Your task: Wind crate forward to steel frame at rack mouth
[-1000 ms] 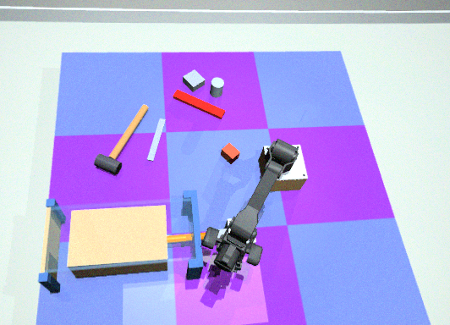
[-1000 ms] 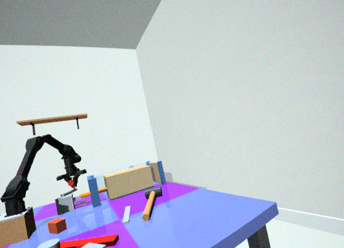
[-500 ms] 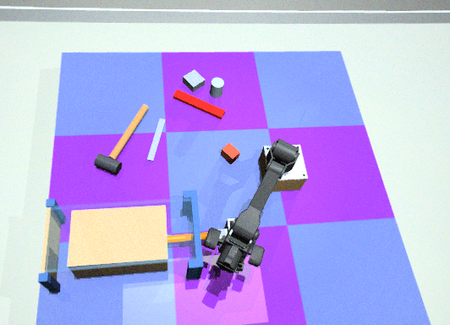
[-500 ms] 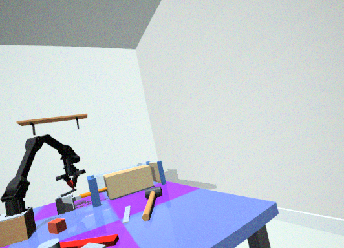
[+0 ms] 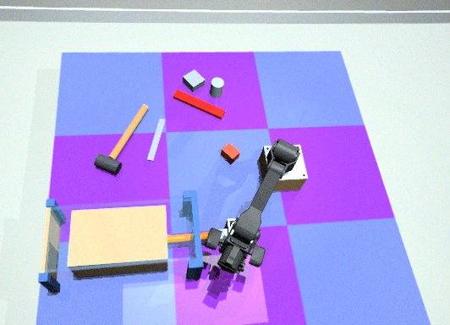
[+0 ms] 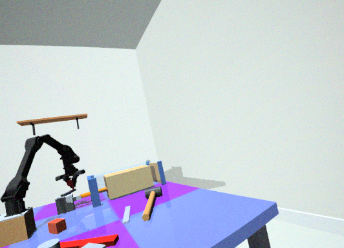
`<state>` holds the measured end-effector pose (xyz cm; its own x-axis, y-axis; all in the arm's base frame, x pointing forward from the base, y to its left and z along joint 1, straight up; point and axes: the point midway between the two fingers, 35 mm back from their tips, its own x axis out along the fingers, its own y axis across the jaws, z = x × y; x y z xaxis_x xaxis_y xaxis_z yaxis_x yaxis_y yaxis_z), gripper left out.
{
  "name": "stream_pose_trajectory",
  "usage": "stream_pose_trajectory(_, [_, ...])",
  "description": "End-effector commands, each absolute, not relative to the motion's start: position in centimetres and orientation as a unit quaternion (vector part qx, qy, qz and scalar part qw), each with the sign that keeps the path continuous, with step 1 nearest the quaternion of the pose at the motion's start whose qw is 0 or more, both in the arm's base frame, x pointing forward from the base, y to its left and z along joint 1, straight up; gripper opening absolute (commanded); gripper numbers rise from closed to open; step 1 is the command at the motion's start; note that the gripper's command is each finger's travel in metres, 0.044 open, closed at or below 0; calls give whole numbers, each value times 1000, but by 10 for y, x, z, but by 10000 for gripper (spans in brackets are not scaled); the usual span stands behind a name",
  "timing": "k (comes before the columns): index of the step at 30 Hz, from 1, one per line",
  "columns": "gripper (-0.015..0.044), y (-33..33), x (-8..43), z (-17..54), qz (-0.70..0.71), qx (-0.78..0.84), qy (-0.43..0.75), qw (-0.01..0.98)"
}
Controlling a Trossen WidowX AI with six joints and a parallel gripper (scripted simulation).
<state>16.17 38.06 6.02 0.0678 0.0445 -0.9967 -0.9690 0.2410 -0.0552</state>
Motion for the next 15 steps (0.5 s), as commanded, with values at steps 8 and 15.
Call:
stream_pose_trajectory(8, [0,385,130,59,458,-439,535,558])
stream_pose_trajectory(15, [0,385,130,59,458,-439,535,558])
